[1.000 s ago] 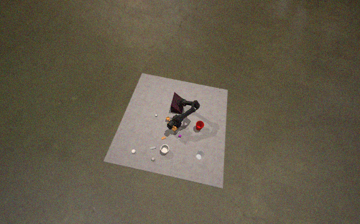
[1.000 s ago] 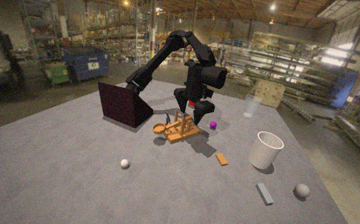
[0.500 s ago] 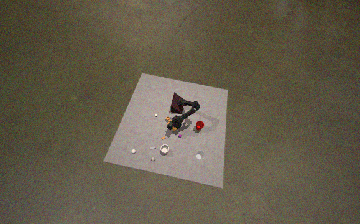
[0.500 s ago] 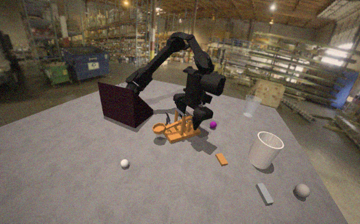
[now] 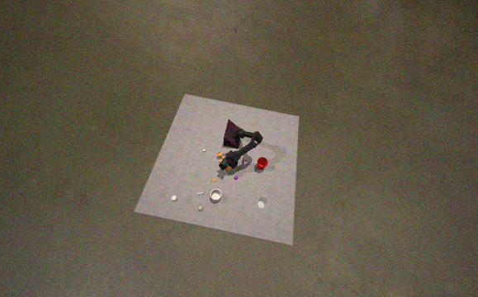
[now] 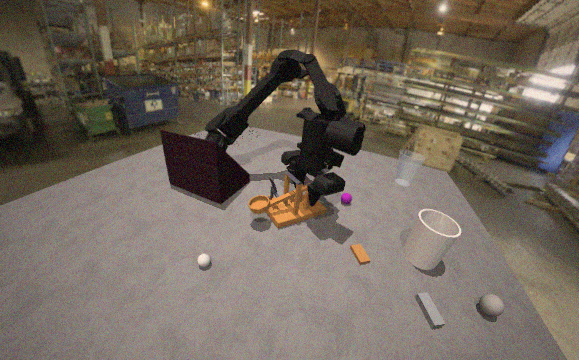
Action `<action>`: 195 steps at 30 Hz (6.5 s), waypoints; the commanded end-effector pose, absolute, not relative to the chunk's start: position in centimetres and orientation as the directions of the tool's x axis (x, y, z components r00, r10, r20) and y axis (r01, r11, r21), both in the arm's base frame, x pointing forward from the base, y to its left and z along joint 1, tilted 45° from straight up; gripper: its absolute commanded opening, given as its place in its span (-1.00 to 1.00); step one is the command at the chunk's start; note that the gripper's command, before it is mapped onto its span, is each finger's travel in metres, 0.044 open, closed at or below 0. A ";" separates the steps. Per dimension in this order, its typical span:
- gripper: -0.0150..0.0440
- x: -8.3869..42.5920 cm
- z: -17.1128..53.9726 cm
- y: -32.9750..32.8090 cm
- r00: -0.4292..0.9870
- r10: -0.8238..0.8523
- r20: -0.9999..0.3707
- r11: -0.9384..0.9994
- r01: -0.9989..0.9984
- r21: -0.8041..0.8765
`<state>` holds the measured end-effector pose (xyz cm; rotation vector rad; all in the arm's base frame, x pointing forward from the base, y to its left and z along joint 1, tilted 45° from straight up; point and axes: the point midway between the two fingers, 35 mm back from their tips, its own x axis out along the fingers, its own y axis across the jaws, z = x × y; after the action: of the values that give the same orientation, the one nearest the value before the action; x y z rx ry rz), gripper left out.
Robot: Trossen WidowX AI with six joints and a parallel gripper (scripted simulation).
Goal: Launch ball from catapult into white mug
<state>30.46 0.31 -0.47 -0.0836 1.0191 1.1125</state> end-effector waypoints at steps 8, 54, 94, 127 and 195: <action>-0.11 30.5 -0.4 0.3 0.062 0.700 -0.711 0.487 -0.770 0.412; -0.49 31.2 1.4 -4.5 0.063 0.701 -0.710 0.708 0.065 0.704; -0.14 31.5 -1.9 -1.4 0.057 0.700 -0.711 0.709 0.058 0.703; 1.00 31.2 1.7 -5.1 0.063 0.701 -0.711 0.708 0.064 0.703; -0.49 31.3 1.4 -4.8 0.063 0.700 -0.711 0.709 0.062 0.703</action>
<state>31.39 -4.61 1.02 0.6768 1.4413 0.5380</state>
